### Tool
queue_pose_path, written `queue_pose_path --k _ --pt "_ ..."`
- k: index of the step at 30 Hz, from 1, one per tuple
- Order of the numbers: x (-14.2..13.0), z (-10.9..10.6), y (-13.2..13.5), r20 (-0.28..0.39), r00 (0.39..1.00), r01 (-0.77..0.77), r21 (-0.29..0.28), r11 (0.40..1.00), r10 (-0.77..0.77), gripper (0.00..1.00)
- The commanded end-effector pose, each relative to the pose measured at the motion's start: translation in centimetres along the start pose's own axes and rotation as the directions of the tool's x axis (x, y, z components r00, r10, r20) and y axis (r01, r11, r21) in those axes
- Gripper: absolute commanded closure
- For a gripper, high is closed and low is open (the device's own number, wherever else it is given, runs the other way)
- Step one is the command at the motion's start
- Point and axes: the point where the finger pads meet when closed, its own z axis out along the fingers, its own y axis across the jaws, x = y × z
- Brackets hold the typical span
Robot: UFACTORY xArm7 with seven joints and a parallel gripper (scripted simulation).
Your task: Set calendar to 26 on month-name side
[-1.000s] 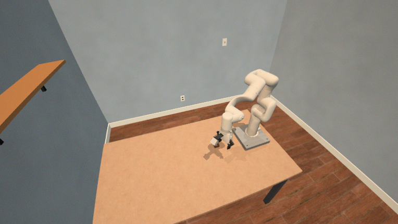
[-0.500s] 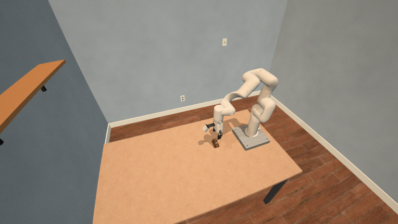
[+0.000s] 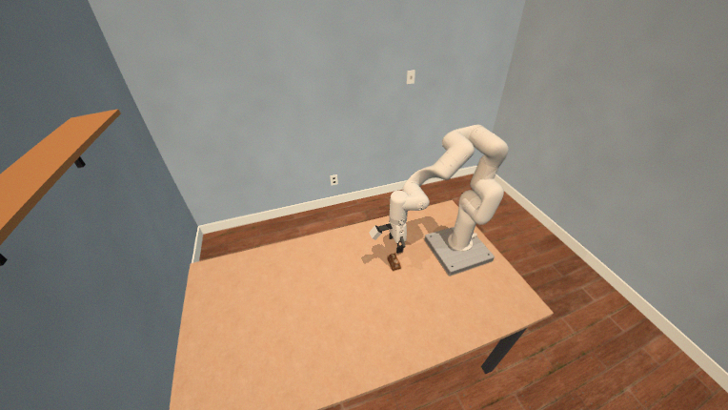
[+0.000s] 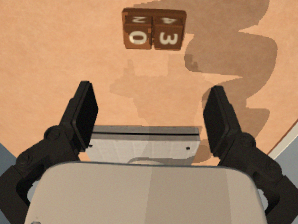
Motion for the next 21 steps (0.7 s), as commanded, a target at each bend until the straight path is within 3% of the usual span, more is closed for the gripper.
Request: queue_pose_path --k 1,6,12,14,21 --pt "0.1 -0.1 0.0 -0.004 1.000 0.001 0.000 1.000 -0.001 0.00" --pt "0.0 -0.1 0.3 -0.004 0.999 0.051 -0.002 0.999 -0.051 0.00" --pt "-0.8 -0.1 1.2 -0.002 0.965 0.263 -0.011 0.965 -0.263 0.00" --pt "-0.8 -0.1 1.2 -0.002 0.965 0.263 -0.011 0.965 -0.263 0.00" --pt "-1.6 0.0 2.1 0.003 0.874 0.487 -0.017 0.873 -0.487 0.00"
